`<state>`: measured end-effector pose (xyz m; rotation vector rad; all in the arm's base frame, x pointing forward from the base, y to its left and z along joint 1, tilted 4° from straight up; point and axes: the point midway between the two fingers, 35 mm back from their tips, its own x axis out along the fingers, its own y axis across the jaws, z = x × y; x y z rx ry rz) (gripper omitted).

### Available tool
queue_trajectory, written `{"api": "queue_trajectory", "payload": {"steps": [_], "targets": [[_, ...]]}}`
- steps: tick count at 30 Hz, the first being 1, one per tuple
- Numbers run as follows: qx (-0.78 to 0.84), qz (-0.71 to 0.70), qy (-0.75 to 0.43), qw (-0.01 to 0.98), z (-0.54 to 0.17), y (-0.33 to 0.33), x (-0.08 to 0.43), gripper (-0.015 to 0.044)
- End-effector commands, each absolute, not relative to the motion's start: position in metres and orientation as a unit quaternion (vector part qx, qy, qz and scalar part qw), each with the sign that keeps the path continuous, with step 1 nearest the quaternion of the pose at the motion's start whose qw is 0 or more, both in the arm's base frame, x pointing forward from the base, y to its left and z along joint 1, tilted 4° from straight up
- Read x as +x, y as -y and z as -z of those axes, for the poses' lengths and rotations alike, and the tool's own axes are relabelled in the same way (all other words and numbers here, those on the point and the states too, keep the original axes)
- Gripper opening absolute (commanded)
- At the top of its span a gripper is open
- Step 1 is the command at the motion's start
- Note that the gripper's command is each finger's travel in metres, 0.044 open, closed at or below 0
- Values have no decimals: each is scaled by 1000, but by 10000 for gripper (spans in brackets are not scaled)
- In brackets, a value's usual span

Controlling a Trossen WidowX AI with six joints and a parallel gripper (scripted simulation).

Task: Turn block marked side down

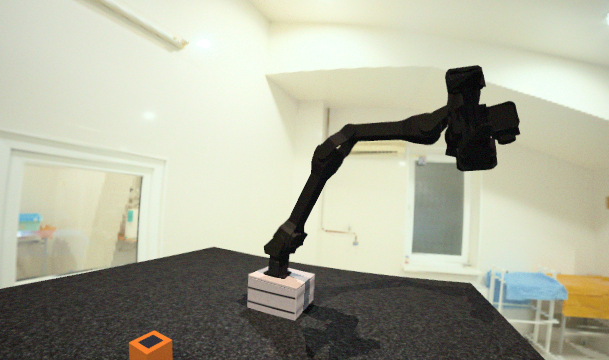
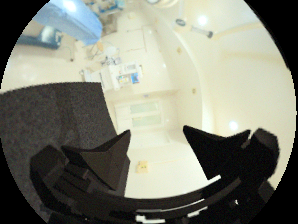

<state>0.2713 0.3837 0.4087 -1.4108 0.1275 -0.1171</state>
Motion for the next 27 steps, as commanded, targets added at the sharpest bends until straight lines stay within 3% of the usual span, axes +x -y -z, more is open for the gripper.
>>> {"api": "queue_trajectory", "payload": {"steps": [1, 15, 27], "targets": [[-649, 54, -60, 756, -407, -383, 274, 426], [-641, -7, -209, 739, -287, -263, 435, 440], [-483, -49, -430, 761, -171, -98, 479, 440]]}}
